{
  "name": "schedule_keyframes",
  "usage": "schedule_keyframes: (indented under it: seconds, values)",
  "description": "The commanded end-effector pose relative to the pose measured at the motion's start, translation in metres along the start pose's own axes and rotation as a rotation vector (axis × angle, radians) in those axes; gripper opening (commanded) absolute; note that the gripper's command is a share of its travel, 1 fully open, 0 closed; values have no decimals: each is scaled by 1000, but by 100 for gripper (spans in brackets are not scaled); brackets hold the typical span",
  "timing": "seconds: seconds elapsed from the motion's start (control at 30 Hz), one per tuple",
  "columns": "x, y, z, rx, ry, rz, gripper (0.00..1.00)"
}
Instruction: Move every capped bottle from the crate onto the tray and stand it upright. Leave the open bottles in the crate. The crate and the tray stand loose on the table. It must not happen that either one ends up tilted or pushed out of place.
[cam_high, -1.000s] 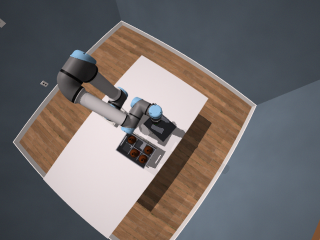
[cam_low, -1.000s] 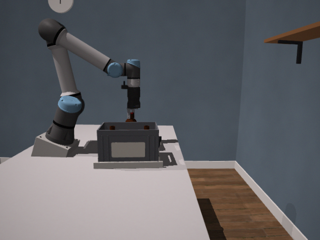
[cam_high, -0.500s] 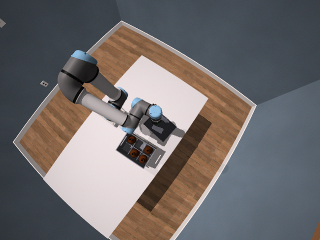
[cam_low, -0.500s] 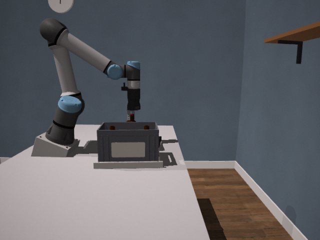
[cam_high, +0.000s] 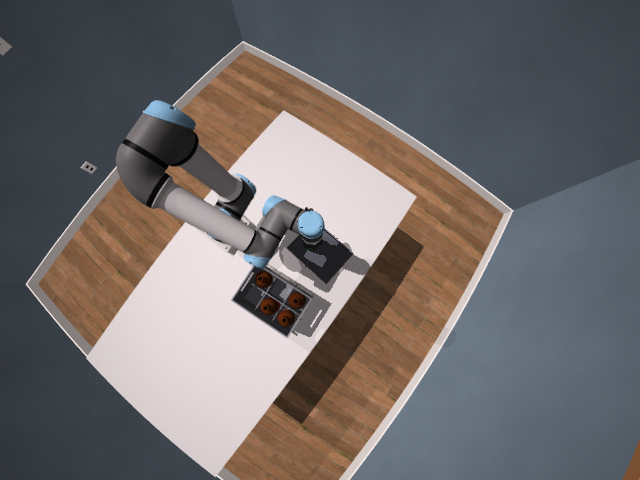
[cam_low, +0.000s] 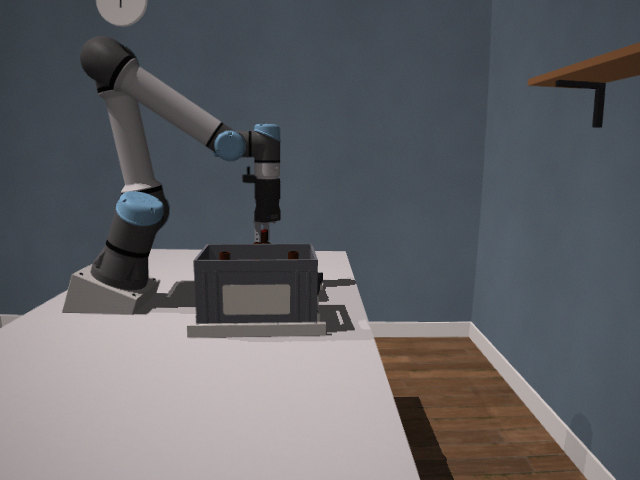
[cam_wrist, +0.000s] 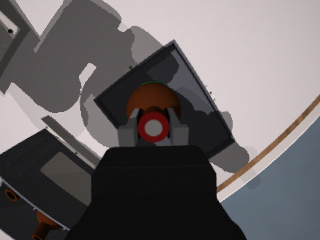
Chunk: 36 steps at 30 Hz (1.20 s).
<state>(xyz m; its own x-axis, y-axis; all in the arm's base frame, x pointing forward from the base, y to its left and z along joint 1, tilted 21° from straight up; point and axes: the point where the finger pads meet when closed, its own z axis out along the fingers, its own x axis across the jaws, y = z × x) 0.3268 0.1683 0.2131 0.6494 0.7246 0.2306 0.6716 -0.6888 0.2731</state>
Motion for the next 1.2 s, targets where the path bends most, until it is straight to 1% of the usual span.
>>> schedule_keyframes:
  seconds: [0.0, 1.17]
  values:
    - [0, 0, 0, -1, 1, 0, 0]
    - [0, 0, 10, -1, 1, 0, 0]
